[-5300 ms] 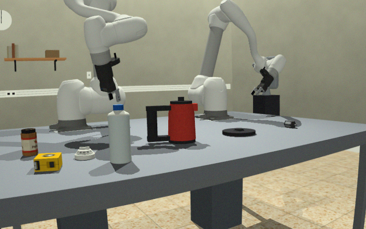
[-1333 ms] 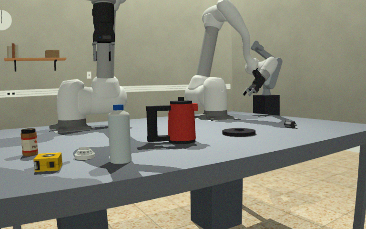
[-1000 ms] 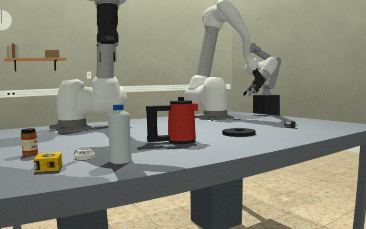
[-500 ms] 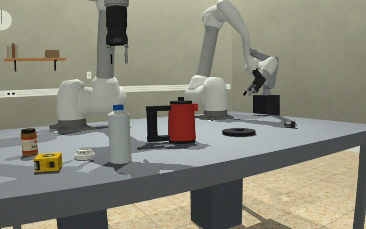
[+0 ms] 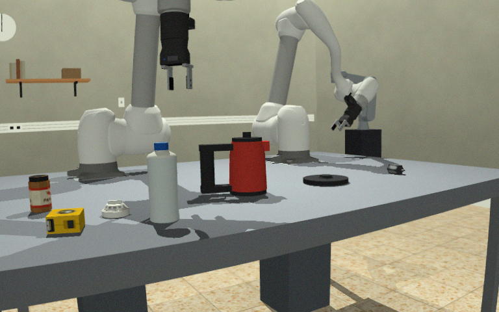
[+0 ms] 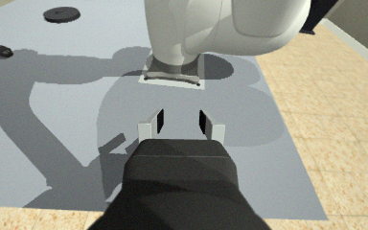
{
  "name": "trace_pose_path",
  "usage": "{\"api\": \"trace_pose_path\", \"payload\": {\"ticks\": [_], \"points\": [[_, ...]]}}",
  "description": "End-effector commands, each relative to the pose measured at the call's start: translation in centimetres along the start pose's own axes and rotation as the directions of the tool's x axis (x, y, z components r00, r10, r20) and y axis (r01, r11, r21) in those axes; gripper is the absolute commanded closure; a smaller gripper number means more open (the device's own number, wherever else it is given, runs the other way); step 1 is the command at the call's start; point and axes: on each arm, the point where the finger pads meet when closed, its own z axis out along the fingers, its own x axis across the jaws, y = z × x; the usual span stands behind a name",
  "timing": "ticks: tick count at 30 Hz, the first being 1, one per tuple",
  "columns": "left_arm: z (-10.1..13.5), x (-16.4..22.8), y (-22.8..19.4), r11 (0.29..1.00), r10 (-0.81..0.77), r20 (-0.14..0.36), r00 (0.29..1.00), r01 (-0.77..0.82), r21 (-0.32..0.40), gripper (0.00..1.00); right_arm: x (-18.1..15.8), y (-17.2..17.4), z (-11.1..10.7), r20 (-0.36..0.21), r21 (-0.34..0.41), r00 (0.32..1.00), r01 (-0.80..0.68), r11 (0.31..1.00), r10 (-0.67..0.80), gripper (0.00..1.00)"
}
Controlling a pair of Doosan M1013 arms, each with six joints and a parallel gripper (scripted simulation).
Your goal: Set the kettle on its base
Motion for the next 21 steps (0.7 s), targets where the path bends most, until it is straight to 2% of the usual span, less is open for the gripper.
{"api": "trace_pose_path", "payload": {"ticks": [1,3,8,18,21], "points": [[0.0,0.0,0.0,1.000,0.000,0.000,1.000,0.000,-0.001,0.00,1.2,-0.8,0.2,0.001,-0.003,0.994,-0.105,0.994,0.105,0.00],[0.0,0.0,0.0,1.000,0.000,0.000,1.000,0.000,-0.001,0.00,1.2,-0.8,0.2,0.001,-0.003,0.994,-0.105,0.994,0.105,0.00],[0.0,0.0,0.0,1.000,0.000,0.000,1.000,0.000,-0.001,0.00,2.8,-1.9,0.5,0.000,-0.003,0.968,-0.253,0.968,0.253,0.00],[0.0,0.0,0.0,1.000,0.000,0.000,1.000,0.000,-0.001,0.00,5.7,-4.1,1.3,-0.001,-0.003,0.860,-0.511,0.860,0.511,0.00],[0.0,0.0,0.0,1.000,0.000,0.000,1.000,0.000,-0.001,0.00,6.0,-4.3,1.3,-0.001,-0.003,0.846,-0.533,0.846,0.533,0.00]]}}
